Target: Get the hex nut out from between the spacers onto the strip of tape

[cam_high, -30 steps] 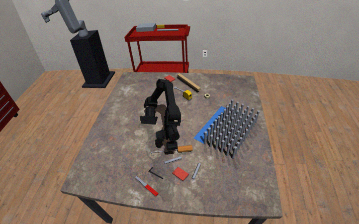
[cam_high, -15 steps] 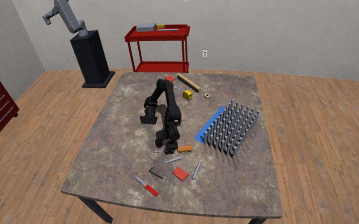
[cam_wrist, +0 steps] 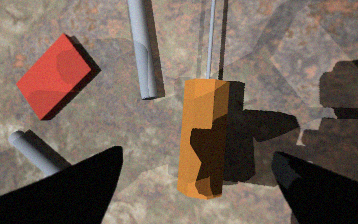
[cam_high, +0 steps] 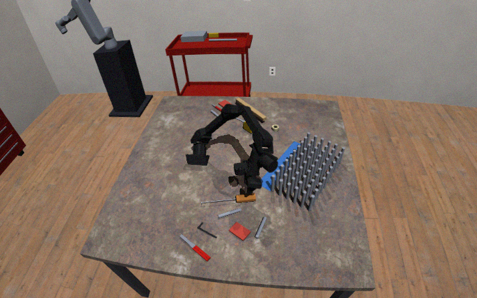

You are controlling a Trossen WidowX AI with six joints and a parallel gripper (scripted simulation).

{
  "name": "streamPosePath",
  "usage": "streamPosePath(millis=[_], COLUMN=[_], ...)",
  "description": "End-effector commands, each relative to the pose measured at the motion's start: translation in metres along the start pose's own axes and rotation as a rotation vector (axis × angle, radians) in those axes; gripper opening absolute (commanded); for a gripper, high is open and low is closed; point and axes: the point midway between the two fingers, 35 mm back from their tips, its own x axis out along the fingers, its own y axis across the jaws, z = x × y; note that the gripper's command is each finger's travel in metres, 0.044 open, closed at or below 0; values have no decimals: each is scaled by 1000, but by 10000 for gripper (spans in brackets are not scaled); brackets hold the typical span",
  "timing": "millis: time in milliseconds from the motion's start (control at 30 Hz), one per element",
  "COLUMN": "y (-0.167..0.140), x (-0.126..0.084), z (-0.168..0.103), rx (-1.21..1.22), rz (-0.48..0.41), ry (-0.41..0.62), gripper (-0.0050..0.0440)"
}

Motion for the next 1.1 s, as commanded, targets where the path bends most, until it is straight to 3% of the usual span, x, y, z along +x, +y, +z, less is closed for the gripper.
streamPosePath(millis=[0, 100, 267, 633, 1067], y=[9, 9, 9, 9, 4], x=[-12, -12, -12, -12, 9], z=[4, 4, 3, 3, -3], rx=[42, 42, 41, 40, 41], rz=[35, 35, 34, 34, 25], ry=[-15, -15, -13, -13, -17], gripper=[400, 400, 280, 280, 280])
